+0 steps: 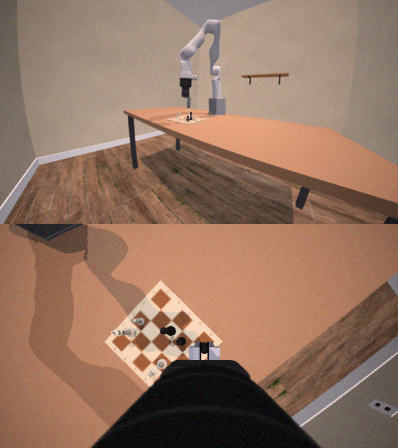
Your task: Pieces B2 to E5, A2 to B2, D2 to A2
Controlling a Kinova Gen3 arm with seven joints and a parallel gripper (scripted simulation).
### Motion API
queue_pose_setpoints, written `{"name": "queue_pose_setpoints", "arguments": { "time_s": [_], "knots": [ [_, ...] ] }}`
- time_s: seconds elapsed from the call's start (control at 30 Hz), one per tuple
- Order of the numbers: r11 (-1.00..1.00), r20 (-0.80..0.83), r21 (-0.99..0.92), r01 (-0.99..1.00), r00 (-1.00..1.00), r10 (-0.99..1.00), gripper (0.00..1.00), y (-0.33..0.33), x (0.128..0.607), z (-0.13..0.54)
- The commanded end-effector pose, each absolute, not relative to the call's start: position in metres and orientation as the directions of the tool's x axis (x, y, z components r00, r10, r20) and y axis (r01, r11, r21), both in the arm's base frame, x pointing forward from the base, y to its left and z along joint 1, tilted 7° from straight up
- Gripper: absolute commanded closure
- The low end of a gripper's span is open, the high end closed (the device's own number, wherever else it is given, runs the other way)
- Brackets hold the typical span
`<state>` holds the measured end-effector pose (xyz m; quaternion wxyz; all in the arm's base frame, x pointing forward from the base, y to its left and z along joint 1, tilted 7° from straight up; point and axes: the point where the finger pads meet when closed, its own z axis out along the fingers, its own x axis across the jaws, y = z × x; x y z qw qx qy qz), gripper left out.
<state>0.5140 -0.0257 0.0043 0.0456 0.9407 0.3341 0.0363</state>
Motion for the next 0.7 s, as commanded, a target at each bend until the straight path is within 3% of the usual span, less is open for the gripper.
{"name": "queue_pose_setpoints", "arguments": {
  "time_s": [0.0,0.67],
  "knots": [
    [-0.773,0.037,0.11,0.625,0.775,0.631,1.0,-0.027,0.514,0.0],
    [-0.773,0.037,0.11,0.625,0.775,0.631,1.0,-0.031,0.521,-0.071]
  ]
}}
